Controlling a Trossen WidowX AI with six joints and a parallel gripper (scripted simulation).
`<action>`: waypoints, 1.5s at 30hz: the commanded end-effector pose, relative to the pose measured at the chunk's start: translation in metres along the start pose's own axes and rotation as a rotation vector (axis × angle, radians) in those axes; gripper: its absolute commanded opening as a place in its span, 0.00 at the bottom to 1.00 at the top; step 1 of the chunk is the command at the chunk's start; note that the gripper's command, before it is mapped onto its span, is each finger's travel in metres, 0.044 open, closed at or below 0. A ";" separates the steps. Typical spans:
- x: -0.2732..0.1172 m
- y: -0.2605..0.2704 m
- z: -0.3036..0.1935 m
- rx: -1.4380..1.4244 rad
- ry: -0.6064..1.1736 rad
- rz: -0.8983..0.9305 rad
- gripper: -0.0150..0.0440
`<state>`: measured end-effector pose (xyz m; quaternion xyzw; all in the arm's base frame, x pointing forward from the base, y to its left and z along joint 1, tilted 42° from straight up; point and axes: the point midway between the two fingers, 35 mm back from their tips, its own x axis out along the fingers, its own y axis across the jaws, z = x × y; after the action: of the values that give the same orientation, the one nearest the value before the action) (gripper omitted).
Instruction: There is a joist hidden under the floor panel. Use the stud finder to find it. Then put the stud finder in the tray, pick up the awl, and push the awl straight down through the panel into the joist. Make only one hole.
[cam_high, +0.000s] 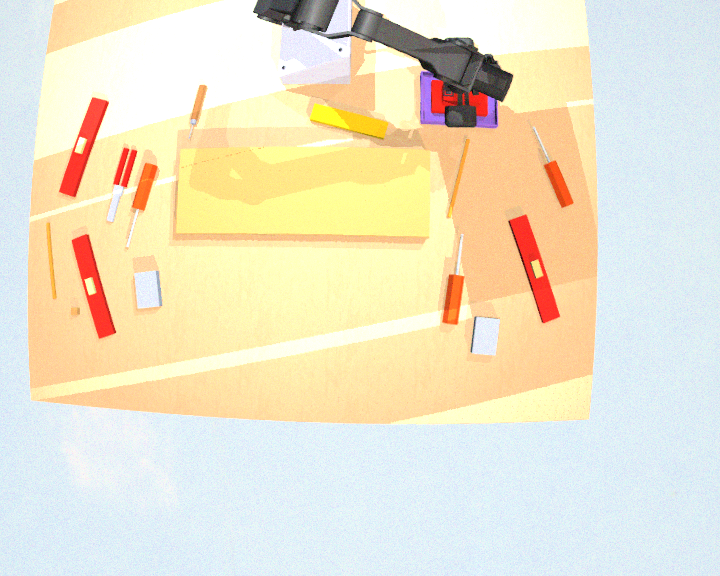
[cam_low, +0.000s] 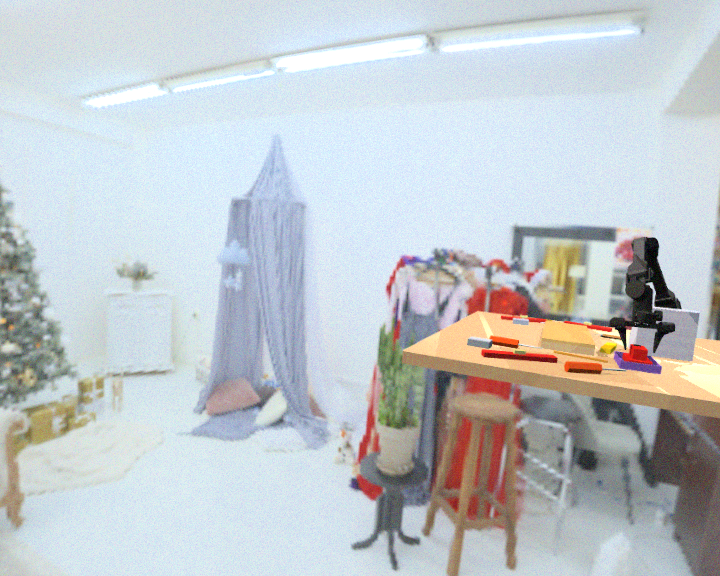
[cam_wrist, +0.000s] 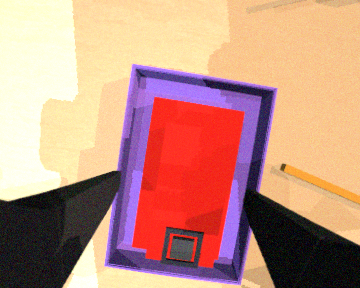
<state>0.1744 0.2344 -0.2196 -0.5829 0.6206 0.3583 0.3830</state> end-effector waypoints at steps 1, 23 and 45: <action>-0.060 -0.001 0.020 0.004 -0.041 -0.015 1.00; -0.136 -0.150 -0.185 1.704 -0.206 0.054 1.00; -0.142 -0.090 -0.462 3.793 -0.437 -0.020 1.00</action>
<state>0.2803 -0.0775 0.0934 -0.4858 -0.2549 0.5888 -0.5935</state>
